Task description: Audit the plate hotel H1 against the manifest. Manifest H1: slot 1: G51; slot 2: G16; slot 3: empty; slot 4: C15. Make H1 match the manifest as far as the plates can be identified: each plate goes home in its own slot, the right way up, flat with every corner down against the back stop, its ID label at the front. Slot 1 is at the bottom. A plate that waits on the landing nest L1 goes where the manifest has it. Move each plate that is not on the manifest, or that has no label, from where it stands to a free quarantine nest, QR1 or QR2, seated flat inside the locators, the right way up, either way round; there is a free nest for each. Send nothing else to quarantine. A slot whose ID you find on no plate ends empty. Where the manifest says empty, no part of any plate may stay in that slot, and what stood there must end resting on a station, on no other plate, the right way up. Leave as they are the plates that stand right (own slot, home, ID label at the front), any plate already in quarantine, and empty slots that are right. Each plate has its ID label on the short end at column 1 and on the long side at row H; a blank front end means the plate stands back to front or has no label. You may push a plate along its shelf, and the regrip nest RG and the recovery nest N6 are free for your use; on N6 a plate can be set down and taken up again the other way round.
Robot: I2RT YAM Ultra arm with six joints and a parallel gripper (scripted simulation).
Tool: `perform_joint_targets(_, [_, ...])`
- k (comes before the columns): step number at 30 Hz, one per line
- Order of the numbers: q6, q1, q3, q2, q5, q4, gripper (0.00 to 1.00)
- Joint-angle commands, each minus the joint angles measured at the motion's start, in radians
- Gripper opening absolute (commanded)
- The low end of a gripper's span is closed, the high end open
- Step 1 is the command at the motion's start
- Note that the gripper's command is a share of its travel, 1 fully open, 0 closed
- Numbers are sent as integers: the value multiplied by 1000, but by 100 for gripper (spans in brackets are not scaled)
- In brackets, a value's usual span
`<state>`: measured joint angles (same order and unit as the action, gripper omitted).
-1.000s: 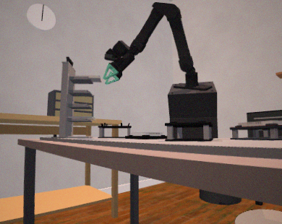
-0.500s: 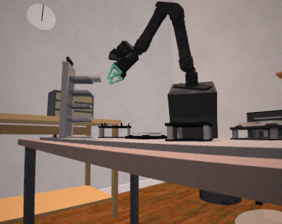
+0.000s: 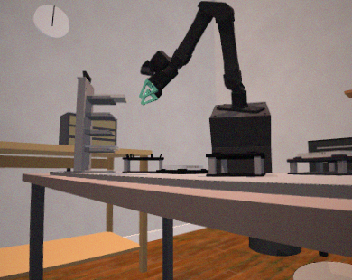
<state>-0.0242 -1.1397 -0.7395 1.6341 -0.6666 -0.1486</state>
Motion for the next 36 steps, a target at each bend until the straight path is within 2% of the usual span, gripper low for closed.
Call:
perform_joint_targets(1, [11, -20, 5, -29, -10, -10, 100])
perform_joint_targets(8, [26, -38, 44, -61, -24, -7, 100])
perform_joint_targets(12, [26, -38, 44, -61, -24, -7, 100])
perform_joint_targets(13, [22, -33, 52, -53, -20, -25, 0])
perform_joint_targets(36, [21, -32, 54, -52, -19, -29, 0])
